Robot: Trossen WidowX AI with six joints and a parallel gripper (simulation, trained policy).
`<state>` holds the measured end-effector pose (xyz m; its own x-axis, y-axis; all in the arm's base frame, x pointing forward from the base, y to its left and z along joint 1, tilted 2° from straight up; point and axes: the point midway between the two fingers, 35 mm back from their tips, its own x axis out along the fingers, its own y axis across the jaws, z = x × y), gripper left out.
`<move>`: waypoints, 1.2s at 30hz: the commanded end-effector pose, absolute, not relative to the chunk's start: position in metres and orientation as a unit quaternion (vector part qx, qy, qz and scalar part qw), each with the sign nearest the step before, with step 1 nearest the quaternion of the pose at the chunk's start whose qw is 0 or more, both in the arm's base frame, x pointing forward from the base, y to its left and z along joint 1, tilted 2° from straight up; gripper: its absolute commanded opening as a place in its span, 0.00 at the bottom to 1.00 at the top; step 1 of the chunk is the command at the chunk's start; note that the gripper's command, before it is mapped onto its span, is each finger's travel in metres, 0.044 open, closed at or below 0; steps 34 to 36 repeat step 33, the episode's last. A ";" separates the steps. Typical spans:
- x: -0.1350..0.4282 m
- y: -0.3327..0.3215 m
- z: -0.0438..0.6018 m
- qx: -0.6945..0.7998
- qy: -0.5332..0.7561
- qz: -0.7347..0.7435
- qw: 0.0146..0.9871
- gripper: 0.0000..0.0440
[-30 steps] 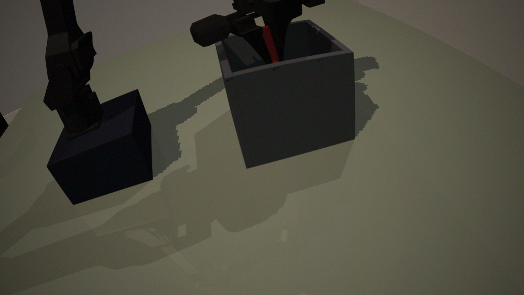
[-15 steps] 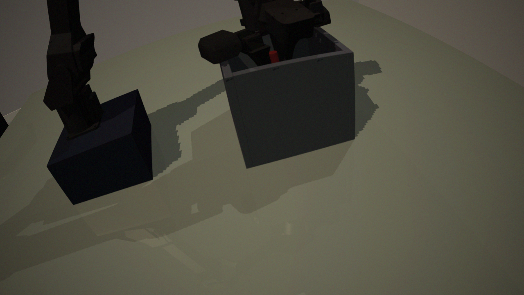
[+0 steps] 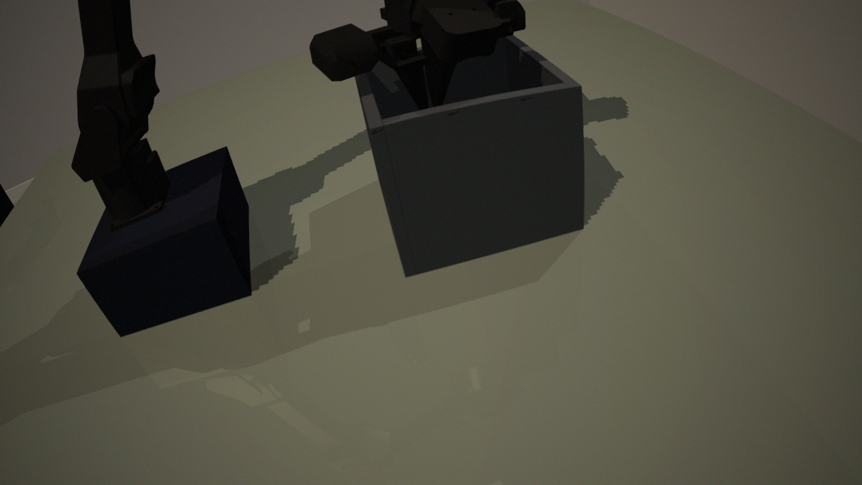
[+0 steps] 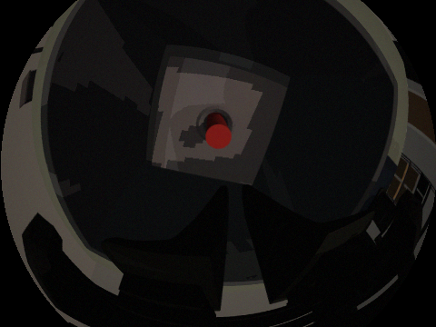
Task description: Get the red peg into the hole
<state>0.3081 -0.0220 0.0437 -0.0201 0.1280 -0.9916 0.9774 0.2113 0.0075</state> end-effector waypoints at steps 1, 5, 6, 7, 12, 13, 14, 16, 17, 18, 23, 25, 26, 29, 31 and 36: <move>0.303 -0.014 0.054 0.483 0.593 -0.408 0.499 0.07; 0.298 -0.008 0.063 0.492 0.601 -0.406 0.482 0.03; 0.296 -0.006 0.064 0.494 0.602 -0.406 0.478 0.02; 0.295 -0.005 0.066 0.496 0.604 -0.406 0.474 0.02; 0.303 -0.007 0.080 0.512 0.601 -0.395 0.470 0.00; 0.305 -0.008 0.083 0.516 0.599 -0.392 0.470 0.00; 0.307 -0.008 0.085 0.521 0.598 -0.389 0.470 0.01; 0.310 -0.009 0.090 0.529 0.596 -0.382 0.468 0.01; 0.312 -0.010 0.093 0.533 0.595 -0.378 0.467 0.02; 0.314 -0.010 0.096 0.537 0.595 -0.374 0.467 0.03; 0.323 -0.014 0.112 0.556 0.592 -0.351 0.466 0.04; 0.327 -0.015 0.119 0.564 0.590 -0.341 0.467 0.04; 0.329 -0.016 0.123 0.567 0.589 -0.335 0.467 0.04; 0.334 -0.018 0.136 0.577 0.586 -0.317 0.472 0.05; 0.338 -0.021 0.144 0.583 0.583 -0.305 0.477 0.04; 0.341 -0.023 0.153 0.589 0.579 -0.292 0.483 0.05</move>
